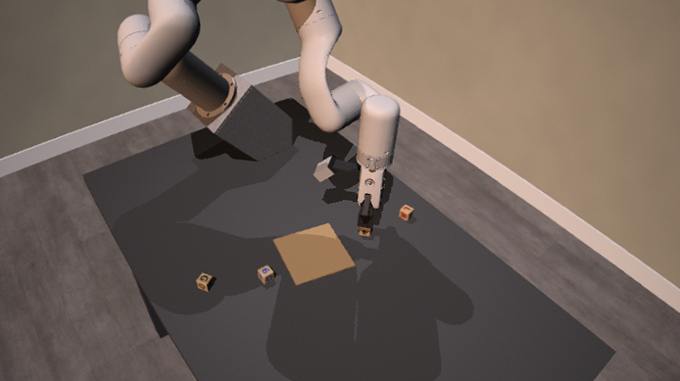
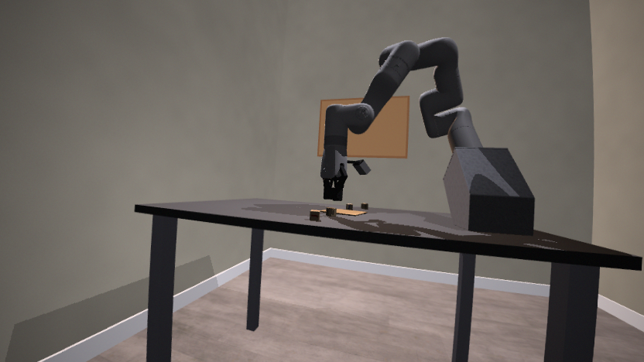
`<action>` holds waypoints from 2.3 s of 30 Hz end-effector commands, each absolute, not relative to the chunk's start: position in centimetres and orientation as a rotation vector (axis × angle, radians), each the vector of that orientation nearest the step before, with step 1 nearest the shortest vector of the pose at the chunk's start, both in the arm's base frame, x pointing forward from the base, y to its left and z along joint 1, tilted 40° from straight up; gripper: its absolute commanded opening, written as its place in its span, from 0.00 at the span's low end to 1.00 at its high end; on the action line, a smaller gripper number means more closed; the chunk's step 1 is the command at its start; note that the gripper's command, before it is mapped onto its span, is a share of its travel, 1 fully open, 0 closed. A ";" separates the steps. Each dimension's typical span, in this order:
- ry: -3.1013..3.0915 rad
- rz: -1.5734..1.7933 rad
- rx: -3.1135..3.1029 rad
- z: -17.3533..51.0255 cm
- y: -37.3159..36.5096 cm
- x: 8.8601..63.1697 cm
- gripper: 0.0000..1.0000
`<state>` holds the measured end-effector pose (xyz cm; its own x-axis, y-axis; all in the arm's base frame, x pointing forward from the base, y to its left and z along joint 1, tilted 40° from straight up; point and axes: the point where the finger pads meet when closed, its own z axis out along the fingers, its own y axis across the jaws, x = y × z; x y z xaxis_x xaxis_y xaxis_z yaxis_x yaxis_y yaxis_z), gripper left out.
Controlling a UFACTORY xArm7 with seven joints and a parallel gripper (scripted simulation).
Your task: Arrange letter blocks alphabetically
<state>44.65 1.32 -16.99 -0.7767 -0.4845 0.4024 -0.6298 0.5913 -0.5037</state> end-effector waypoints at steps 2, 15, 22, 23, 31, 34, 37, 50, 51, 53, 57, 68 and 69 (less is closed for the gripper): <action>-2.601 0.952 0.927 -17.4 1.1 44.8 0.63; -2.601 0.952 0.927 -18.2 0.4 44.8 0.63; -2.601 0.952 0.927 -18.3 0.4 44.8 0.63; -2.601 0.952 0.927 -18.3 0.4 44.8 0.63; -2.601 0.952 0.927 -18.3 0.4 44.8 0.63; -2.601 0.952 0.927 -18.3 0.4 44.8 0.63; -2.601 0.952 0.927 -18.3 0.4 44.8 0.63; -2.601 0.952 0.927 -18.3 0.4 44.8 0.63; -2.601 0.952 0.927 -18.3 0.4 44.8 0.63; -2.601 0.952 0.927 -18.3 0.4 44.8 0.63; -2.601 0.952 0.927 -18.3 0.4 44.8 0.63; -2.601 0.952 0.927 -18.3 0.4 44.9 0.63; -2.601 0.952 0.927 -18.3 0.4 44.9 0.63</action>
